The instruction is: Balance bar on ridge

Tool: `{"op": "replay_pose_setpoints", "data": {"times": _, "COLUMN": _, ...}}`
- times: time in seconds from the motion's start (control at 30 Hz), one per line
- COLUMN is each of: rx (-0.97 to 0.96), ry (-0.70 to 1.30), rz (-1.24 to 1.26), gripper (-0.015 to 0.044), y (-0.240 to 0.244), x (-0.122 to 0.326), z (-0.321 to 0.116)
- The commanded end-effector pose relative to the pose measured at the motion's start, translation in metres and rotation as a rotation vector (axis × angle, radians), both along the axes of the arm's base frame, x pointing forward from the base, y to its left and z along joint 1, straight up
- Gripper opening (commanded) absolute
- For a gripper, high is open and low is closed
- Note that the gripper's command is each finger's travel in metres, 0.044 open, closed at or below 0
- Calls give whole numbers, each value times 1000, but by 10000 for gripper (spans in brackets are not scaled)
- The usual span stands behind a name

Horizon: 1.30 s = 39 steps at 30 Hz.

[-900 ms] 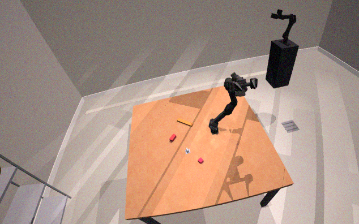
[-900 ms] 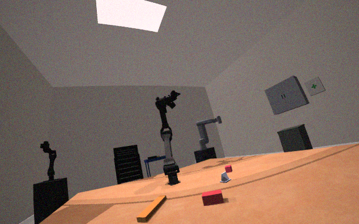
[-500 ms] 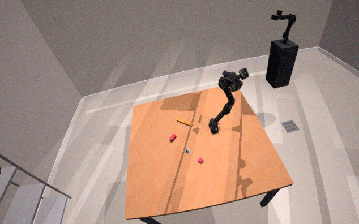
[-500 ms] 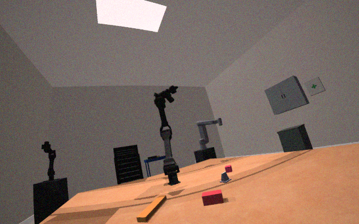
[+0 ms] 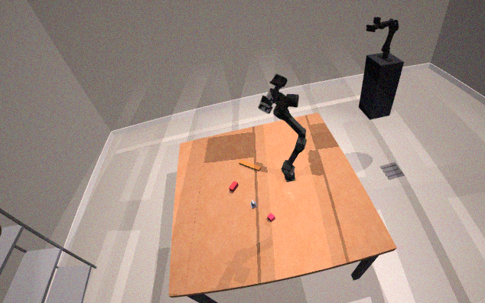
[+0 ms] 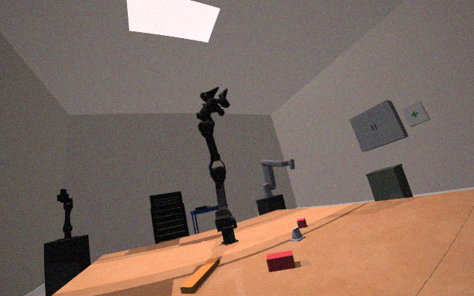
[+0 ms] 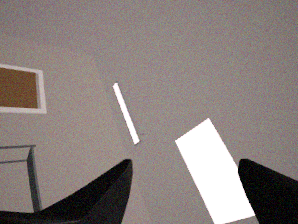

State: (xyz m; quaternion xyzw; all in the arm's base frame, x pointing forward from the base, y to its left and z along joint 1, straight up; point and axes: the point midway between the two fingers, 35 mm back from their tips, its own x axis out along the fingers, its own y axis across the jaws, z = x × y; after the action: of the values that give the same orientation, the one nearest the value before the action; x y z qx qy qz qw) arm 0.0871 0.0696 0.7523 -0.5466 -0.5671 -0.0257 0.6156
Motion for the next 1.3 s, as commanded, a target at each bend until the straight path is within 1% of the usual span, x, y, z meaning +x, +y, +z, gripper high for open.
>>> {"op": "replay_pose_setpoints", "data": {"times": 0.0, "rx": 159, "ry": 171, "rz": -3, "gripper": 315, "y": -41, "x": 57, "z": -7}}
{"op": "replay_pose_setpoints", "data": {"times": 0.2, "rx": 378, "ry": 365, "rz": 2, "gripper": 315, "y": -88, "x": 125, "z": -27}}
{"op": "replay_pose_setpoints", "data": {"times": 0.33, "rx": 524, "ry": 510, "rz": -11, "gripper": 315, "y": -120, "x": 171, "z": -52}}
{"op": "replay_pose_setpoints", "data": {"times": 0.5, "rx": 711, "ry": 696, "rz": -45, "gripper": 315, "y": -162, "x": 222, "z": -96}}
{"op": "replay_pose_setpoints", "data": {"times": 0.7, "rx": 939, "ry": 910, "rz": -104, "gripper": 315, "y": -207, "x": 271, "z": -161}}
{"op": "replay_pose_setpoints", "data": {"times": 0.87, "rx": 1130, "ry": 1082, "rz": -171, "gripper": 315, "y": -240, "x": 300, "z": -225}}
{"op": "replay_pose_setpoints", "data": {"times": 1.0, "rx": 1282, "ry": 1215, "rz": -236, "gripper": 315, "y": -262, "x": 315, "z": -280}}
{"op": "replay_pose_setpoints", "data": {"times": 1.27, "rx": 1579, "ry": 1469, "rz": -401, "gripper": 315, "y": -292, "x": 320, "z": -392}}
